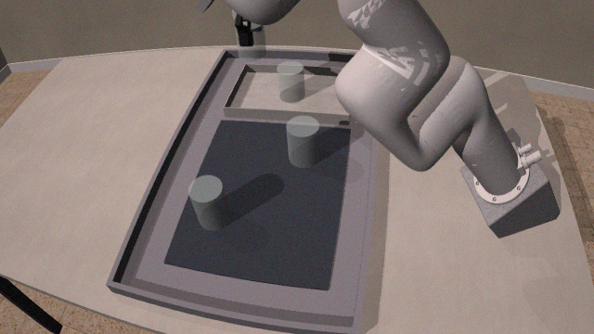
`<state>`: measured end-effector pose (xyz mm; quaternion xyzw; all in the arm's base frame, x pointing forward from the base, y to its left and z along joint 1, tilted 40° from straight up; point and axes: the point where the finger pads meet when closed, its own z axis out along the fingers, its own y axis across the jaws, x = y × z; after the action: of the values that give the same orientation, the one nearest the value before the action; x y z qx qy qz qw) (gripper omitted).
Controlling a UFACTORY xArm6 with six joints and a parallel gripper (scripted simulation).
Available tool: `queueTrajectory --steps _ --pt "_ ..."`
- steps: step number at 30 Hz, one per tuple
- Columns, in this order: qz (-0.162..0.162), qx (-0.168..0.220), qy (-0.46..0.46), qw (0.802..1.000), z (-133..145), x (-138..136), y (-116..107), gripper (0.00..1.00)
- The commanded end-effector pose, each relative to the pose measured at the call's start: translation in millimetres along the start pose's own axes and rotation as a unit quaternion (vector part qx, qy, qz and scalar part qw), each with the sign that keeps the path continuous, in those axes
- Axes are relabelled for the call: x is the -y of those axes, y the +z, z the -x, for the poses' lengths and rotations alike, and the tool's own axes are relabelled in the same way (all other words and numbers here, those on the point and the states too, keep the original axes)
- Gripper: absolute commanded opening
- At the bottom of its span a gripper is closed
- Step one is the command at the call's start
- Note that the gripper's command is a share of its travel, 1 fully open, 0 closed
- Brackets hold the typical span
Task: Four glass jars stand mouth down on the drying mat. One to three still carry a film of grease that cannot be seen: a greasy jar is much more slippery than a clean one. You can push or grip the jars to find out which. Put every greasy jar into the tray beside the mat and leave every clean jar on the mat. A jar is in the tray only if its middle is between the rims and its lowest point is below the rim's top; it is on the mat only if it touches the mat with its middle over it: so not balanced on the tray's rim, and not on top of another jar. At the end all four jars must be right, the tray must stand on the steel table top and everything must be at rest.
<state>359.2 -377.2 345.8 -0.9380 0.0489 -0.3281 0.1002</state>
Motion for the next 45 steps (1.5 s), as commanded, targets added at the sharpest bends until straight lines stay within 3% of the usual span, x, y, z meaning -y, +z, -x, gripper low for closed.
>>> queueTrajectory --steps 1,11,17,45 --pt "0.001 -0.001 -0.001 1.0 -6 -12 -2 0.0" --pt "0.001 -0.001 -0.001 1.0 -16 -37 -2 0.0" --pt "0.001 -0.001 -0.001 1.0 -16 -37 -2 0.0" --pt "0.001 -0.001 -0.001 1.0 -16 -37 62 0.0"
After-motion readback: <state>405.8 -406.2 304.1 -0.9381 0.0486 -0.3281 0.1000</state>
